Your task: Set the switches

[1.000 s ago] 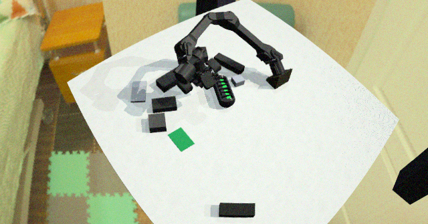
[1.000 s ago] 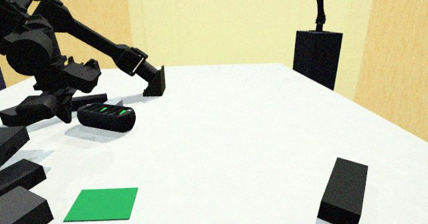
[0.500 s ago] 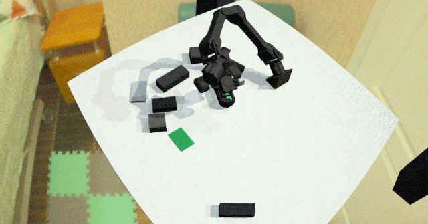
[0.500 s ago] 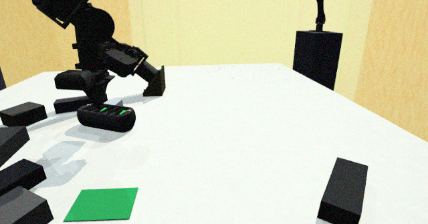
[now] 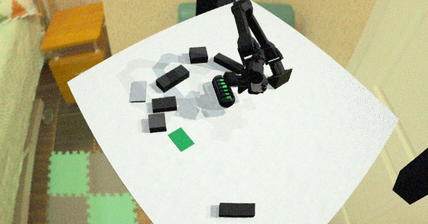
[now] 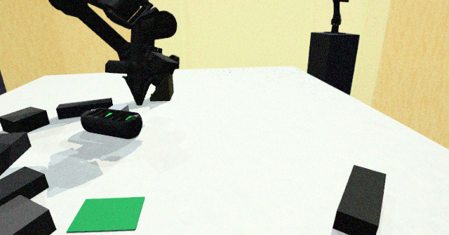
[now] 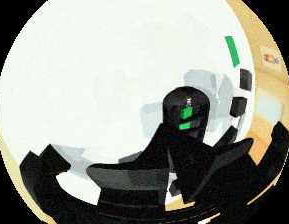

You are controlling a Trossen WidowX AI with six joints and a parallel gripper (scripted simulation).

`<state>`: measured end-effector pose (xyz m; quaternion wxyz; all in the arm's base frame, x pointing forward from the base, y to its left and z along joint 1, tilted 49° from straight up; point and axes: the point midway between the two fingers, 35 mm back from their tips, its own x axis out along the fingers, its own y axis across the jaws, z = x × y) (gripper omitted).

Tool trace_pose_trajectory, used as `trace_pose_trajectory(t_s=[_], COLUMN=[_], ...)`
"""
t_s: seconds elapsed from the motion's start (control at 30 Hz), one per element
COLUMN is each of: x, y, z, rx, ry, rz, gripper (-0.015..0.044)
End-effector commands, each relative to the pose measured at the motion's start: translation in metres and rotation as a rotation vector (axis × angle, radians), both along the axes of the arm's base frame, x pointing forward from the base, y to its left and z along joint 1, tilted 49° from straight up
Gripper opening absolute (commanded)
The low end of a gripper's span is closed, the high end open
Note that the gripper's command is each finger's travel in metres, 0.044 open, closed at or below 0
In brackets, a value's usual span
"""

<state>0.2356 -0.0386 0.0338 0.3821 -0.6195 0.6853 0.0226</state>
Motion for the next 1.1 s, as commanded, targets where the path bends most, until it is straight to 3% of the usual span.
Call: trace_pose_trajectory(t_s=[0.0,1.07], x=[-0.002,-0.010], y=[0.000,-0.036], z=[-0.001,-0.034], rx=[-0.005,-0.007], ry=[-0.032,-0.029], rz=[-0.001,-0.004], gripper=[0.0000,0.0000])
